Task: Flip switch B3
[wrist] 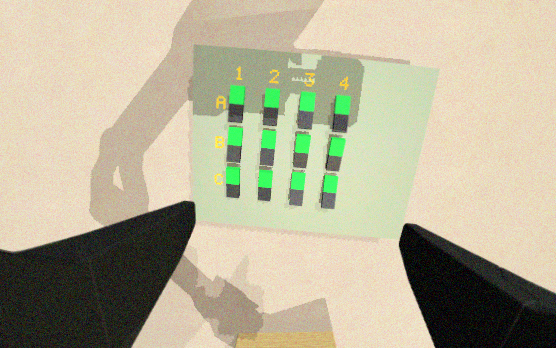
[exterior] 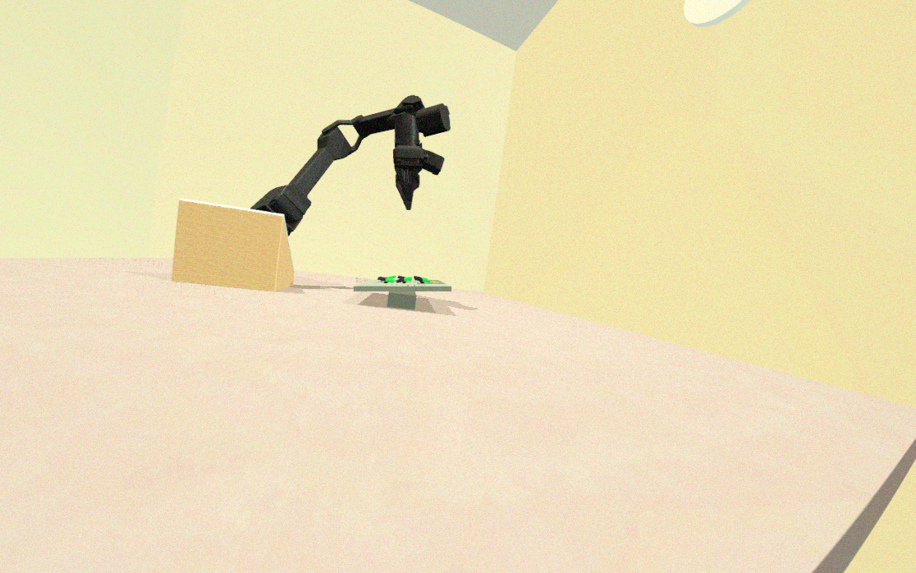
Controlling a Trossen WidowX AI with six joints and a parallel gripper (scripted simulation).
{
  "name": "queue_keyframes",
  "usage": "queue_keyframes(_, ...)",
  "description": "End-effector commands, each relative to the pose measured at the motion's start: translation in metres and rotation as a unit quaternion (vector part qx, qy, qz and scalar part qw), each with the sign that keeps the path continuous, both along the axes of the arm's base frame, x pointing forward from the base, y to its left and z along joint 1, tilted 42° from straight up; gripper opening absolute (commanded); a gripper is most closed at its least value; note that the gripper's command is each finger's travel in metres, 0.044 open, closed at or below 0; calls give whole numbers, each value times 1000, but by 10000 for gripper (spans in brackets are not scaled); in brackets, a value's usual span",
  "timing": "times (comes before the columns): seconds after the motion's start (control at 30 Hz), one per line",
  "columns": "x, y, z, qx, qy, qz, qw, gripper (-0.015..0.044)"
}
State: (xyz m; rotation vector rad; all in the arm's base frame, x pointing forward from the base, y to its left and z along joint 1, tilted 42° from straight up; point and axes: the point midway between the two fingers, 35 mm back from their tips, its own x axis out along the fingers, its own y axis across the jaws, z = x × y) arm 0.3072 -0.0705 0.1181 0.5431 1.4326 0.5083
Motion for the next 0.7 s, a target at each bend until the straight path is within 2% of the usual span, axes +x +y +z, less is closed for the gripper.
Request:
queue_keyframes(0.0, 1, 1, -3, 0, 0, 0, 1000, 374)
queue_keyframes(0.23, 6, 59, -85, 17, 17, 10, 1000, 190)
queue_keyframes(0.47, 6, 63, -89, 17, 18, 11, 1000, 6)
queue_keyframes(0.57, 7, 82, -111, 18, 26, 18, 999, 0)
queue_keyframes(0.67, 7, 84, -113, 18, 27, 19, 999, 0)
